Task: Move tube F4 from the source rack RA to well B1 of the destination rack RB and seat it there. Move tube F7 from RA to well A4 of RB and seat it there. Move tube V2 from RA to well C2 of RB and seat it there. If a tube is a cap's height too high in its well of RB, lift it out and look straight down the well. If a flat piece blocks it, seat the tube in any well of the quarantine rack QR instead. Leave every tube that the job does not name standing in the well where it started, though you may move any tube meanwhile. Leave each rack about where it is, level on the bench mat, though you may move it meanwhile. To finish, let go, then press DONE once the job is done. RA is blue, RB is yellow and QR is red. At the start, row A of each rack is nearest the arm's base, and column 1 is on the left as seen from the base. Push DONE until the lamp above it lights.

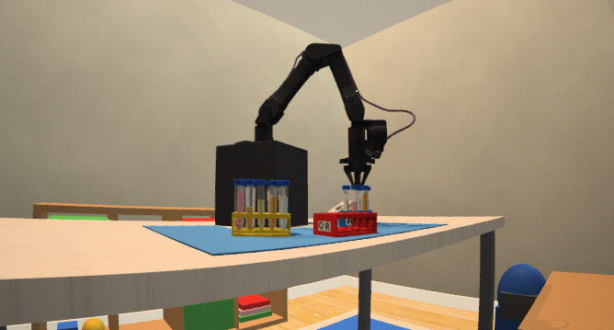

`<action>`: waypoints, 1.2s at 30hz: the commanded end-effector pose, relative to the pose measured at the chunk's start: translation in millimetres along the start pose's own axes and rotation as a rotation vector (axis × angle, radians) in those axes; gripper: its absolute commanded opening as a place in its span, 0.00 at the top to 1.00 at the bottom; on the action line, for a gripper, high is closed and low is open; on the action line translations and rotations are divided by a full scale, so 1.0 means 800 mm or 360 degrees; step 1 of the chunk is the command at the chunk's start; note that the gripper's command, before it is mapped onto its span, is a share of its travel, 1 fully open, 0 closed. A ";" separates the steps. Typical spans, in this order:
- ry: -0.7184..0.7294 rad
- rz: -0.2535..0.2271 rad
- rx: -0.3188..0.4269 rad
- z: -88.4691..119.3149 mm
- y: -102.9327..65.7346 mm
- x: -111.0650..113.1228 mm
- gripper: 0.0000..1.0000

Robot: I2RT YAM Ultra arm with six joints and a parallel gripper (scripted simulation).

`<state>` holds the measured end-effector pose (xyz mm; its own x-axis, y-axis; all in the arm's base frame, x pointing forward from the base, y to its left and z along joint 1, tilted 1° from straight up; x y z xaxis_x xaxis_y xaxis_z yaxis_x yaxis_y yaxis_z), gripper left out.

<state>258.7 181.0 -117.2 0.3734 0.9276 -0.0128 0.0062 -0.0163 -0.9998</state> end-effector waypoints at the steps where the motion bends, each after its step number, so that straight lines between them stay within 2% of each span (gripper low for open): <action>1: 0.0000 -0.0009 -0.0012 -0.001 -0.001 0.003 1.00; 6: 0.0000 -0.0009 -0.0012 -0.001 -0.001 0.003 1.00; 7: -0.0006 0.0010 -0.0016 0.001 0.000 0.003 1.00; 9: -0.0006 -0.0015 -0.0032 -0.002 -0.013 0.008 1.00; 14: -0.0007 -0.0021 -0.0036 -0.003 -0.020 0.010 1.00; 28: -0.0007 0.0019 -0.0011 0.007 -0.029 -0.005 1.00; 36: -0.0003 -0.0019 -0.0034 -0.003 -0.045 0.006 1.00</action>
<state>258.1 182.0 -92.9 0.3735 0.9276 -0.0094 0.0100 -0.0141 -0.9998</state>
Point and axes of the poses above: the point where the finger pads meet when closed, its own y axis out along the fingers, its own x axis across the jaws, z = x × y, the point moved 2 cm from there along -y, back along the fingers, and after that the axes turned 4 degrees about y, right-handed, at the moved point
